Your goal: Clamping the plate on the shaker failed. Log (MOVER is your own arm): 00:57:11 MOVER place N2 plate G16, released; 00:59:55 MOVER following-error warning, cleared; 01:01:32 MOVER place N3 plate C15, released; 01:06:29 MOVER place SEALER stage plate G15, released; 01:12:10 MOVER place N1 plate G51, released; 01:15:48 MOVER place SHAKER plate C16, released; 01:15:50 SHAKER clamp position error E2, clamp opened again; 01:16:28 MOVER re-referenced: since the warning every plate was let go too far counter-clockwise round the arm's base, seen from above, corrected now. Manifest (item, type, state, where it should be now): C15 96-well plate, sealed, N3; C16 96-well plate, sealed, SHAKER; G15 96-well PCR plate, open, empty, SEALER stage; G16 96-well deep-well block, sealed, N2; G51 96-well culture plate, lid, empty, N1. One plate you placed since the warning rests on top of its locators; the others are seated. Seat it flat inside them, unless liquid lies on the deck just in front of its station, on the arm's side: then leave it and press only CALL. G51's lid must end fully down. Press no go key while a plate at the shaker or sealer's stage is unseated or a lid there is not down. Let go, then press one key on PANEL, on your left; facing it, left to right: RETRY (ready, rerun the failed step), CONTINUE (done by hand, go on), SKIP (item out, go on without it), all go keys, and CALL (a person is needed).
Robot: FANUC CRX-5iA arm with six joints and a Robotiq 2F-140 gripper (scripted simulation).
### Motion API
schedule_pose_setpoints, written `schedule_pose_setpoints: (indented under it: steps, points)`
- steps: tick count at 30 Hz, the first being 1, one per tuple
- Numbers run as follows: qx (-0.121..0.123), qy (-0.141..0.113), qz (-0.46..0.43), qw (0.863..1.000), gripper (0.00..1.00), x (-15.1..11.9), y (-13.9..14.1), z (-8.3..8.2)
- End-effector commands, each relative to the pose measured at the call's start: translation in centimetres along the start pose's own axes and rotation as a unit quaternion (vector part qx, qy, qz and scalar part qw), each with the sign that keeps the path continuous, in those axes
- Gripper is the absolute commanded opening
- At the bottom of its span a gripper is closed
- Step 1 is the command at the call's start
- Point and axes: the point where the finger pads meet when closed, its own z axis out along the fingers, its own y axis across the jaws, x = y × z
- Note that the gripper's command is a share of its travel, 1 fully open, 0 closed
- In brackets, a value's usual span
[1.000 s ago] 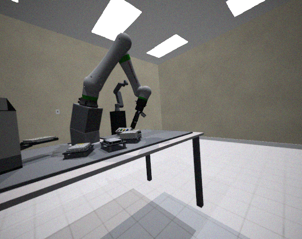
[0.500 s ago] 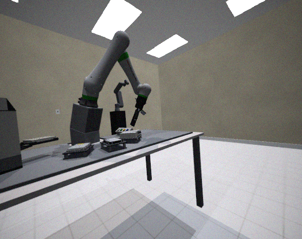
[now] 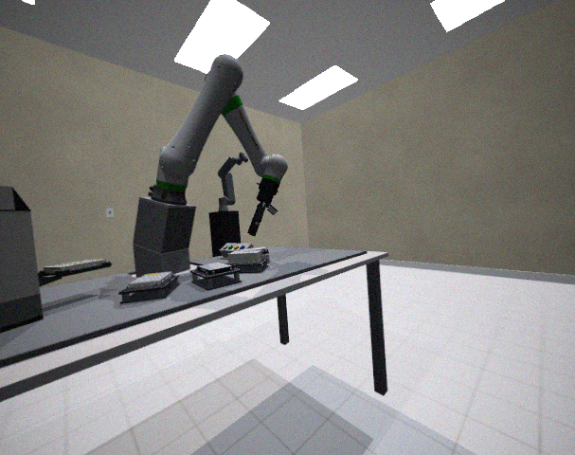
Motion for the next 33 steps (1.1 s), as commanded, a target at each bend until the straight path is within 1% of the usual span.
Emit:
schedule_pose_setpoints:
  steps: [1, 9, 18, 19, 26, 28, 33]
  points:
    - [0.000, 0.001, 0.000, 1.000, 1.00, -0.3, 0.0, -0.7]
    - [0.000, 0.001, 0.000, 1.000, 1.00, -0.8, 0.0, -1.9]
    - [0.000, 0.001, 0.000, 1.000, 1.00, -1.1, 0.0, -2.6]
    - [0.004, 0.001, 0.009, 1.000, 0.10, -1.5, 0.4, -2.4]
    - [0.034, 0.001, 0.072, 0.997, 0.10, -3.7, 2.8, -1.4]
    - [0.034, 0.001, 0.072, 0.997, 0.10, -3.7, 2.8, -1.4]
    - [0.055, 0.001, 0.117, 0.992, 0.10, -5.3, 4.6, -0.6]
